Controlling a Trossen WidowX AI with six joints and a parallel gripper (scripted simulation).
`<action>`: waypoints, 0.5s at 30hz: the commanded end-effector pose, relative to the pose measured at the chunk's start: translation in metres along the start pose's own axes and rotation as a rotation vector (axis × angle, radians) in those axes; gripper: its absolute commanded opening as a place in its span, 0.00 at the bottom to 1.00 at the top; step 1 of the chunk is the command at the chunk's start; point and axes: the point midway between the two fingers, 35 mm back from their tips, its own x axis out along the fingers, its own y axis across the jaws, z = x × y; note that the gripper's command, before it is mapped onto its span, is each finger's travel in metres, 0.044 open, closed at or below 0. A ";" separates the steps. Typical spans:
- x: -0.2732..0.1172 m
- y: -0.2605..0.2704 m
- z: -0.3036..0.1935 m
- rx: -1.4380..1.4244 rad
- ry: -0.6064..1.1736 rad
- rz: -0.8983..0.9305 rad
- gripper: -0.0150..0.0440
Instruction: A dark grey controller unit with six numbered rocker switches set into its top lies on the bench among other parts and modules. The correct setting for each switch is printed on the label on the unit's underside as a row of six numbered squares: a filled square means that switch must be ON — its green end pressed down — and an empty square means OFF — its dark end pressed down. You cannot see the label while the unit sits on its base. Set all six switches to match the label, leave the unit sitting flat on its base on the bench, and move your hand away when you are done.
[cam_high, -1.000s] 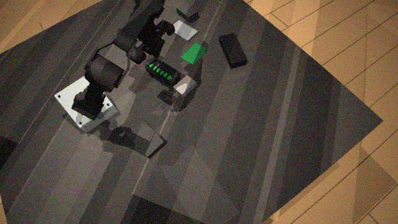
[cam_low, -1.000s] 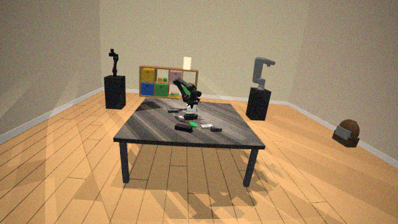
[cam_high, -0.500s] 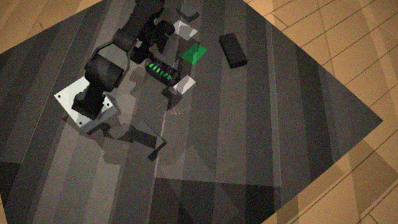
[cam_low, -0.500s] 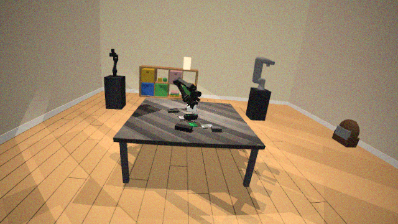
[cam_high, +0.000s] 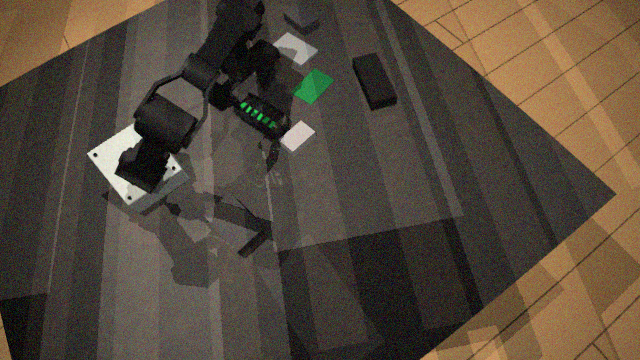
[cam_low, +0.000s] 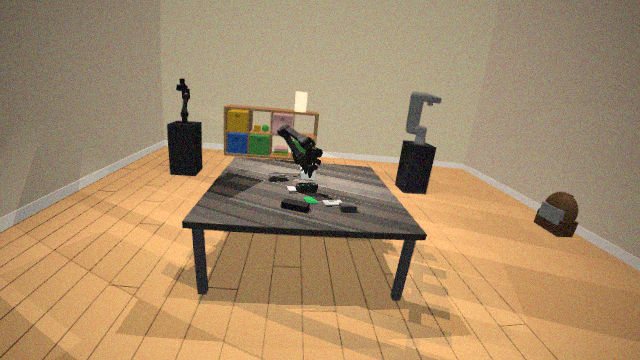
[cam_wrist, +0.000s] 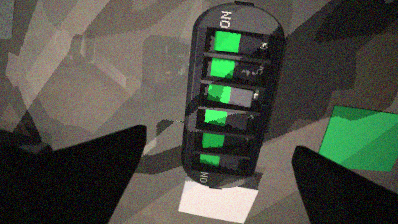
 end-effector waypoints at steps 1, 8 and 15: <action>0.022 0.017 -0.002 -0.007 0.004 0.008 0.69; 0.044 0.038 -0.001 -0.010 0.002 0.010 0.38; 0.044 0.038 -0.001 -0.010 0.002 0.010 0.25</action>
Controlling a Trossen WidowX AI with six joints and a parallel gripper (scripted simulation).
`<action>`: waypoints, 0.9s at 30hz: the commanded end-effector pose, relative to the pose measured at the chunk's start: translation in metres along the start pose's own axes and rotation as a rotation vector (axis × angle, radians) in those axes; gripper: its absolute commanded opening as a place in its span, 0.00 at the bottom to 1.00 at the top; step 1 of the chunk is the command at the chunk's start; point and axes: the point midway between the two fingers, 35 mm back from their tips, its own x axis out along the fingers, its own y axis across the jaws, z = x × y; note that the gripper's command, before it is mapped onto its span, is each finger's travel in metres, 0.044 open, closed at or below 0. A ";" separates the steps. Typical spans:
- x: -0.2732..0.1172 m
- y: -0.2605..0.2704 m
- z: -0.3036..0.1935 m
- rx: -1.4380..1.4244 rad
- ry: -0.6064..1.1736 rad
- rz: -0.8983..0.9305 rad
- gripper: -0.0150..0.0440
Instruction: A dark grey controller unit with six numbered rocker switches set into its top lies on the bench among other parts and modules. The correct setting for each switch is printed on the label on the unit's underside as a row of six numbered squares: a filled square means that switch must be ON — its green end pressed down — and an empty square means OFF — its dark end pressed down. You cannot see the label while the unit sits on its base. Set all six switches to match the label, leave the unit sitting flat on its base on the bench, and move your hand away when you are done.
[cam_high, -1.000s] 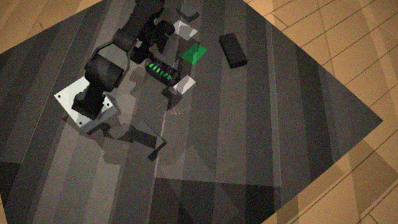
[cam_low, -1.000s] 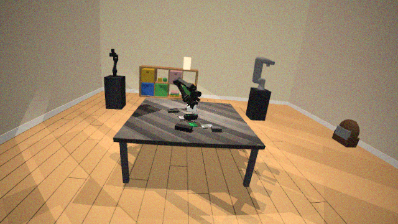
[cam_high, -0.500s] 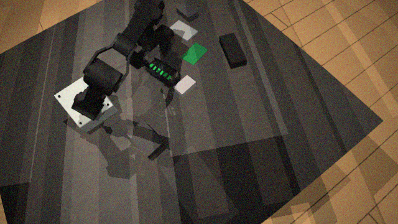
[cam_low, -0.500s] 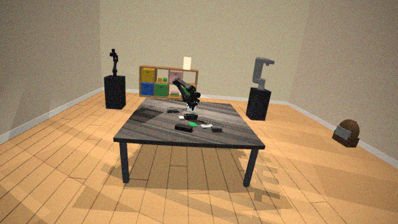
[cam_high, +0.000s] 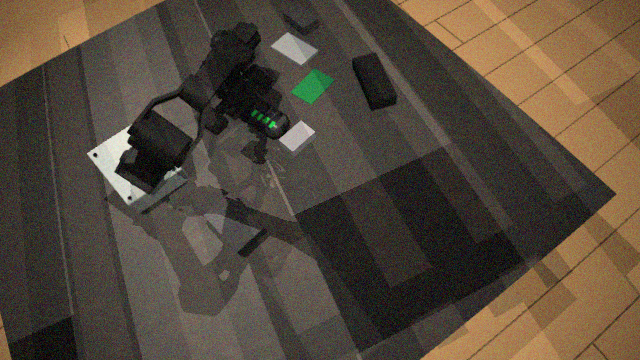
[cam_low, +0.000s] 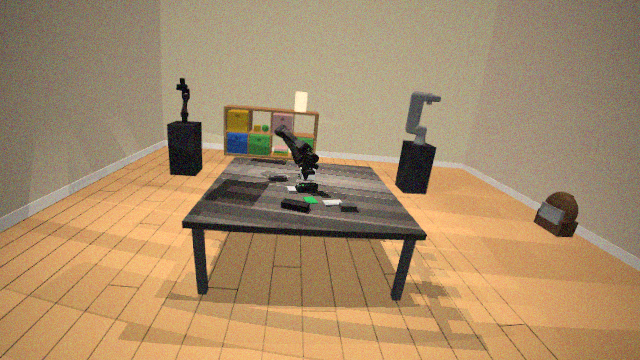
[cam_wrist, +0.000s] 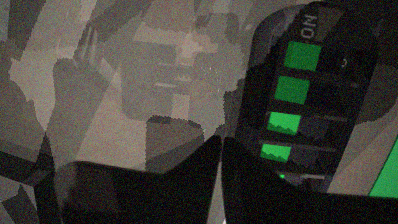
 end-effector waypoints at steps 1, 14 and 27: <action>0.000 0.000 -0.001 -0.001 0.005 -0.004 0.25; 0.000 0.000 -0.001 0.000 0.001 -0.002 0.25; -0.050 0.000 0.000 0.000 -0.003 0.000 0.74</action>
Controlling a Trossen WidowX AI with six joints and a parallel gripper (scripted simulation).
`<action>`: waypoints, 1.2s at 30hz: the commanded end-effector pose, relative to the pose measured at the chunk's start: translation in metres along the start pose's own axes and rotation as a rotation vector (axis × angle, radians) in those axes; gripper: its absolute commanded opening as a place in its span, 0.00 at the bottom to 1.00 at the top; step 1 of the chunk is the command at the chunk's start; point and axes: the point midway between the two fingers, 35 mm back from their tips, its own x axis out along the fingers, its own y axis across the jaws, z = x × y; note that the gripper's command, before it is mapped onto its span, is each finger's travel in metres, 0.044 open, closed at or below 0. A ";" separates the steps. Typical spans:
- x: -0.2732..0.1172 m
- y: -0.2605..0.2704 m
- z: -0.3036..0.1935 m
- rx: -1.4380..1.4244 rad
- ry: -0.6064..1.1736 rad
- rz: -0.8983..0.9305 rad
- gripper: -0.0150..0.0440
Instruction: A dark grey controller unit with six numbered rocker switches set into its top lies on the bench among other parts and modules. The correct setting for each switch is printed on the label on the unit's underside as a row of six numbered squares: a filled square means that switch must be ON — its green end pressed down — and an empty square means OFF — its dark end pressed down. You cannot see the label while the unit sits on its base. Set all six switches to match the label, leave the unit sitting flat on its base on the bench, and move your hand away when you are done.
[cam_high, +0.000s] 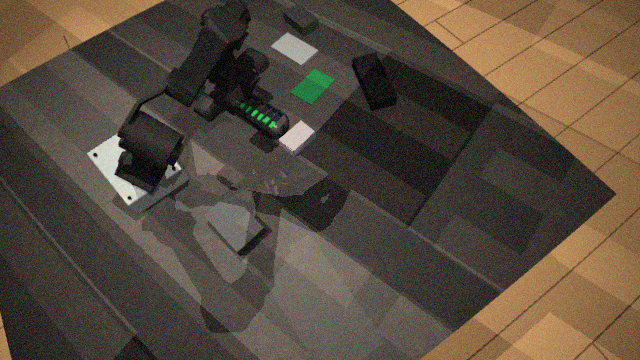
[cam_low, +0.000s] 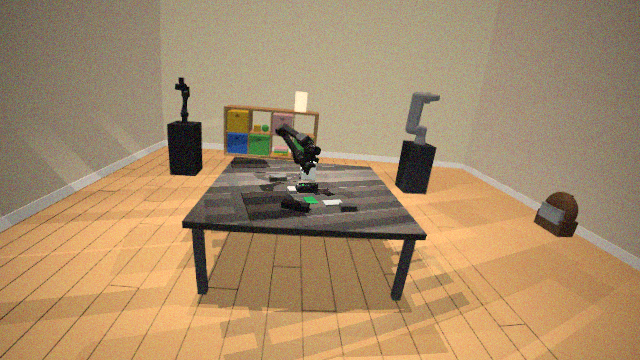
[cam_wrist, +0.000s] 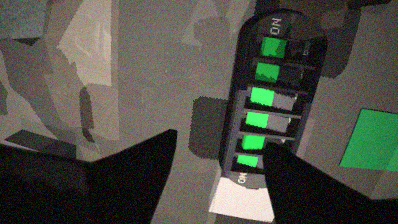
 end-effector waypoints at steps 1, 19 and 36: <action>-0.001 0.002 0.000 0.003 -0.004 0.011 0.70; -0.001 0.002 0.000 0.003 -0.004 0.011 0.25; -0.001 0.001 -0.001 0.001 0.000 0.008 0.97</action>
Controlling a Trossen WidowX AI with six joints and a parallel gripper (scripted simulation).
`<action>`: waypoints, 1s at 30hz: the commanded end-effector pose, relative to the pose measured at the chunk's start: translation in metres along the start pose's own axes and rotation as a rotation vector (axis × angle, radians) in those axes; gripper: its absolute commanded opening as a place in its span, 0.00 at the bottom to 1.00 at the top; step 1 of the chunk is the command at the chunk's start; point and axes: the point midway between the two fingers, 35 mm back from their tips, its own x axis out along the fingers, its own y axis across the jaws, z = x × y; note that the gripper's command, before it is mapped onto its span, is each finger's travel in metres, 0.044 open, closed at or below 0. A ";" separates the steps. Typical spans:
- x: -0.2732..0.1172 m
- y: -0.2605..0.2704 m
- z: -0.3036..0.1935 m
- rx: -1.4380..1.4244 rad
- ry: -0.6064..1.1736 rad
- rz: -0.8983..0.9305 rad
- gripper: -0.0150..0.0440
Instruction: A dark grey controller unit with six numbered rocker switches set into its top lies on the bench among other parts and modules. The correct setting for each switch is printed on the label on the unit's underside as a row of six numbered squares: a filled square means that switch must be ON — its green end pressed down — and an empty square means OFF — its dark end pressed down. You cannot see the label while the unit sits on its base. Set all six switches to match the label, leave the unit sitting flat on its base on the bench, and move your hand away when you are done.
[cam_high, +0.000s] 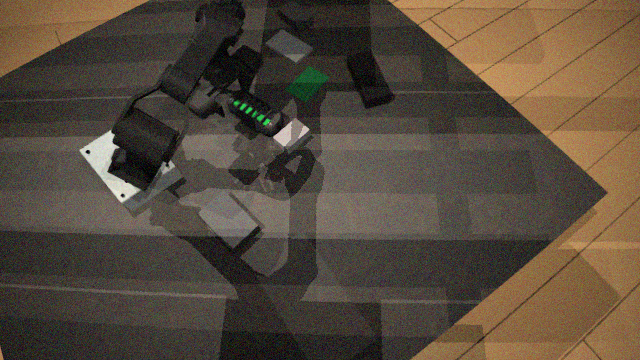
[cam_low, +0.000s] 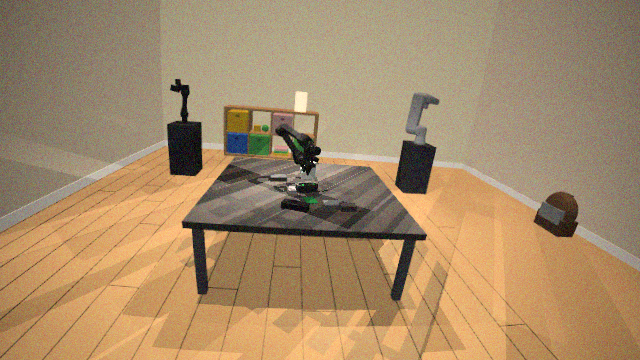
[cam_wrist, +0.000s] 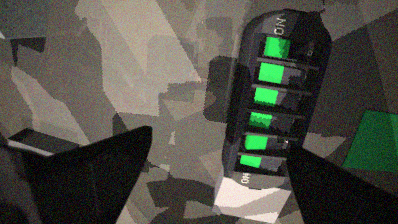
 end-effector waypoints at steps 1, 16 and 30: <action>0.000 0.000 0.000 0.000 0.000 -0.001 1.00; 0.052 0.014 -0.052 -0.002 0.006 -0.296 0.42; 0.054 0.014 -0.052 -0.002 0.005 -0.296 0.25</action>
